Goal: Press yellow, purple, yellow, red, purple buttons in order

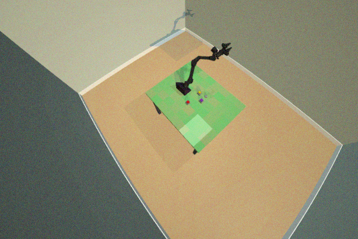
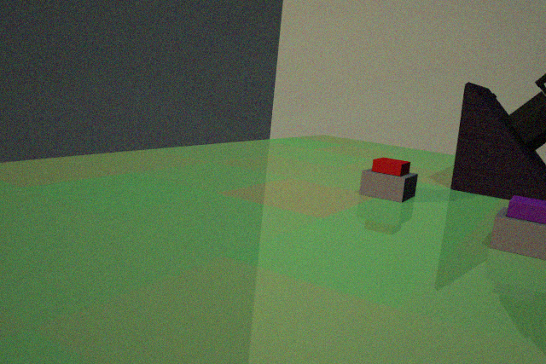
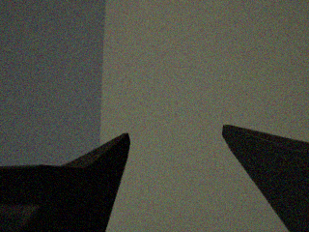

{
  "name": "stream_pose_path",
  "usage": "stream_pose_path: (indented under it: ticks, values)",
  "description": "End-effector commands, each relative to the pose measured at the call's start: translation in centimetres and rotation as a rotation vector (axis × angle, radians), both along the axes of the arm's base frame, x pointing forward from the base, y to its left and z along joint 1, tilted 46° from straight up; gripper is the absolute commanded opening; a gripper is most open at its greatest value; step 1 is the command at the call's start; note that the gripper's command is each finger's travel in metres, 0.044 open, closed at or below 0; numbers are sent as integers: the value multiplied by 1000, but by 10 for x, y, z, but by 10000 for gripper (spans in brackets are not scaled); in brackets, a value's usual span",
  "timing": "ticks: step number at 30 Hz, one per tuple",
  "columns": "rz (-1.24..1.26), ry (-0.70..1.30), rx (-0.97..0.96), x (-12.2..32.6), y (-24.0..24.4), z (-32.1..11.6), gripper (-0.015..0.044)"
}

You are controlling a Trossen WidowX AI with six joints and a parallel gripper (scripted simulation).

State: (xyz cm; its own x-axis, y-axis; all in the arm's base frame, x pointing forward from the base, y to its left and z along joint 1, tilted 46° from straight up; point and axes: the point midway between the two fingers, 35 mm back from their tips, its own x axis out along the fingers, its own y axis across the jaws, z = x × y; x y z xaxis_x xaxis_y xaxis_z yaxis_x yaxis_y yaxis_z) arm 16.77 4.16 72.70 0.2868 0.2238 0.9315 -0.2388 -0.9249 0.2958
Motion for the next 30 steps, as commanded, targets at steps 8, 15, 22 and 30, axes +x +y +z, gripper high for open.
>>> stream_pose_path:
  ticks: [8,15,22,30]
  values:
    - [-410,330,-281,110,-11,-74,400]
    - [-706,615,-685,190,-34,-180,400]
    - [-802,812,-1138,224,-60,-294,400]
    - [-666,903,-1654,211,-81,-420,400]
